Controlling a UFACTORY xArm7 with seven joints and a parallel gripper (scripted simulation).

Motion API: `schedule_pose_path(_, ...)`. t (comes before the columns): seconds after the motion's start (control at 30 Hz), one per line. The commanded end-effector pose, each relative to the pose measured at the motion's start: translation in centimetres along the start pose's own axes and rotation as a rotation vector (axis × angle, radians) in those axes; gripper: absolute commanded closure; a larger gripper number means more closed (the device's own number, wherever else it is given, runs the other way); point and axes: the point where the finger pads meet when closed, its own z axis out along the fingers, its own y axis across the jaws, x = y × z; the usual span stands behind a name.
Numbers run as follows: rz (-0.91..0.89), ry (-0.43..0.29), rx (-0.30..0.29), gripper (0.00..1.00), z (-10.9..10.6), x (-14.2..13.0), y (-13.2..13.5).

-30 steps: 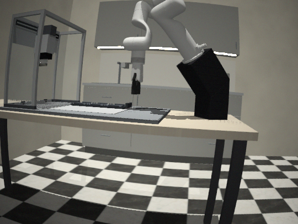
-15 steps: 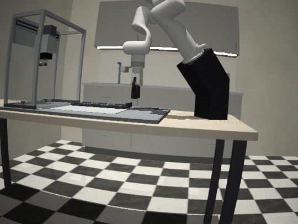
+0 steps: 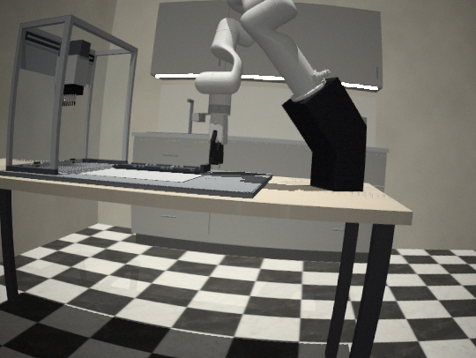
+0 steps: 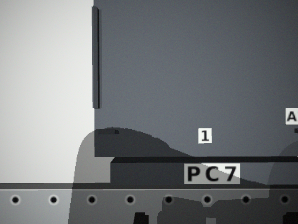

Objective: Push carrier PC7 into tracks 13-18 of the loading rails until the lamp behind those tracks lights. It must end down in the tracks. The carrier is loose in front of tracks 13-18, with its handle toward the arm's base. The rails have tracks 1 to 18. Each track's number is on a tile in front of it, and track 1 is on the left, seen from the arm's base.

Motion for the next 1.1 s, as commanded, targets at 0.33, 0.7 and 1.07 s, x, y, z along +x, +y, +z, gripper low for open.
schedule_pose_path(0.33,0.000,0.001,-0.002,0.18,0.5,0.0,0.1)
schedule_pose_path(0.7,0.000,0.001,-0.002,0.18,1.1,0.1,0.1)
schedule_pose_path(1.07,0.000,0.001,-0.002,0.18,1.7,0.1,0.1)
